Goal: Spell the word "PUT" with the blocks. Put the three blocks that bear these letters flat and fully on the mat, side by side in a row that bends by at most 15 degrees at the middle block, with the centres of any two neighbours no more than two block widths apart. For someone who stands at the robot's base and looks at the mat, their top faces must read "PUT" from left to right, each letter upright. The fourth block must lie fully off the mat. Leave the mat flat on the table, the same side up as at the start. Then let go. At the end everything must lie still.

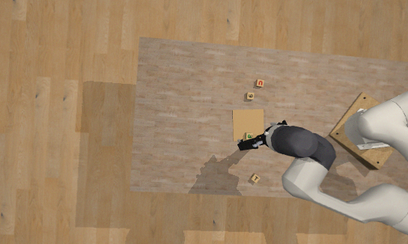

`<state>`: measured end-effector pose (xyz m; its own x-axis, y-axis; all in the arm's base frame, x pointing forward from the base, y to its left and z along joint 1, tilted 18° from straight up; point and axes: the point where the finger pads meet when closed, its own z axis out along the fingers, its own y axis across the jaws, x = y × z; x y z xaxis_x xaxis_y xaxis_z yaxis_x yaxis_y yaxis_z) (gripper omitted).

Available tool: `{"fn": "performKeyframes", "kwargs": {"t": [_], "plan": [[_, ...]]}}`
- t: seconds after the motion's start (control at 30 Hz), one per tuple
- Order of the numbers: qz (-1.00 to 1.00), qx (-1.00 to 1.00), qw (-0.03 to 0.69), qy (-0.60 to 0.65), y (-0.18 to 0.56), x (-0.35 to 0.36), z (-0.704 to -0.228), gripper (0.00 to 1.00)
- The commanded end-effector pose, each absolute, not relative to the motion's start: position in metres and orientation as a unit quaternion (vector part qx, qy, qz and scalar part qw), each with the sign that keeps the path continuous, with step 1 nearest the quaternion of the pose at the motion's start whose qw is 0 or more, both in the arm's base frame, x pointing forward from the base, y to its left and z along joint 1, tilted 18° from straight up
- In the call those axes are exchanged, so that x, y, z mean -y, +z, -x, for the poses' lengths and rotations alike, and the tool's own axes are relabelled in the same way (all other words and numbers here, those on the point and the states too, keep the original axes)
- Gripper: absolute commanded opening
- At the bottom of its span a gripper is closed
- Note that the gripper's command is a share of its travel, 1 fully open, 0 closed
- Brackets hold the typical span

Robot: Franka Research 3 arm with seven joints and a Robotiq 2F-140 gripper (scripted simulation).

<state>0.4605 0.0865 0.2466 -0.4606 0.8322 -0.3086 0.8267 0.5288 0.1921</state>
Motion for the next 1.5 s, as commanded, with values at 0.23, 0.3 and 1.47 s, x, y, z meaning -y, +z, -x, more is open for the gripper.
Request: {"fn": "performKeyframes", "kwargs": {"t": [0.23, 0.3, 1.47], "plan": [[-0.380, -0.904, 0.194, -0.015, 0.261, -0.077, -0.459, 1.00], [-0.367, -0.909, 0.195, -0.017, 0.264, -0.076, -0.459, 1.00], [-0.134, -0.968, 0.202, -0.060, 0.299, -0.051, -0.454, 1.00]]}}
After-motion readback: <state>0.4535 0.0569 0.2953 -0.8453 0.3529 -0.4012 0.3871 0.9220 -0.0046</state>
